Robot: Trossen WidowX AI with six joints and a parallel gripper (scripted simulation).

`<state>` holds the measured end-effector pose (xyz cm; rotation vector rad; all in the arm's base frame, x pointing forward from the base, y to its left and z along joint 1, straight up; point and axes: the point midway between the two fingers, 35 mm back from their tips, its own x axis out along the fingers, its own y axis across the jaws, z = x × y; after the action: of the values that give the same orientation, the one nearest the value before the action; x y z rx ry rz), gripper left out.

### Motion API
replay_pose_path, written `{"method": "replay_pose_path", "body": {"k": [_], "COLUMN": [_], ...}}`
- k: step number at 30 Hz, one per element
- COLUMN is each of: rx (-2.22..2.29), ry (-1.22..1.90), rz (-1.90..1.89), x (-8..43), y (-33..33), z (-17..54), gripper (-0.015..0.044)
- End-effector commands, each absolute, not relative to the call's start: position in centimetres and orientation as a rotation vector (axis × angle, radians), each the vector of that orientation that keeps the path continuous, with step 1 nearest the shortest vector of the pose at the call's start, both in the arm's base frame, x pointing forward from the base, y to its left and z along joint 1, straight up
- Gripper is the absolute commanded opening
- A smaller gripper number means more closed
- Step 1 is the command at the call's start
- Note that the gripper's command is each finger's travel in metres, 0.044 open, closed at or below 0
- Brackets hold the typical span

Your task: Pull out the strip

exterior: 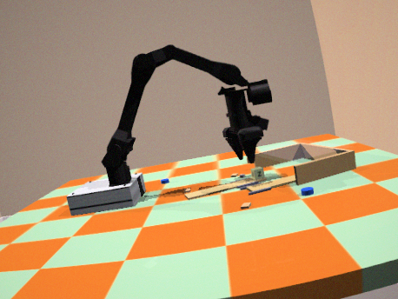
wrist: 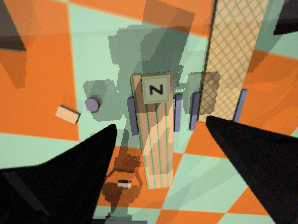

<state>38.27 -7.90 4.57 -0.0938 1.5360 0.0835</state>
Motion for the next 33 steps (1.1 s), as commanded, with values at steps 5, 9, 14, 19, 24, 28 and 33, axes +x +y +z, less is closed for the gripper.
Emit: {"method": "replay_pose_path", "body": {"k": [5, 9, 14, 19, 24, 28, 33], "rx": [-0.093, -0.092, -0.093, -0.093, -0.093, -0.093, -0.092], "ry": [1.536, 1.536, 1.536, 1.536, 1.536, 1.536, 1.536], "rz": [0.080, 0.080, 0.080, 0.080, 0.080, 0.080, 0.080], "x": [41.0, 41.1, 41.2, 41.2, 41.2, 41.2, 41.2], "y": [-7.5, -7.5, -7.5, -7.5, -7.5, -7.5, -7.5], "z": [5.0, 4.8, 4.0, 3.2, 2.4, 1.7, 0.9], "gripper": [0.0440, 0.0361, 0.0250, 0.0250, 0.0250, 0.0250, 0.0250]}}
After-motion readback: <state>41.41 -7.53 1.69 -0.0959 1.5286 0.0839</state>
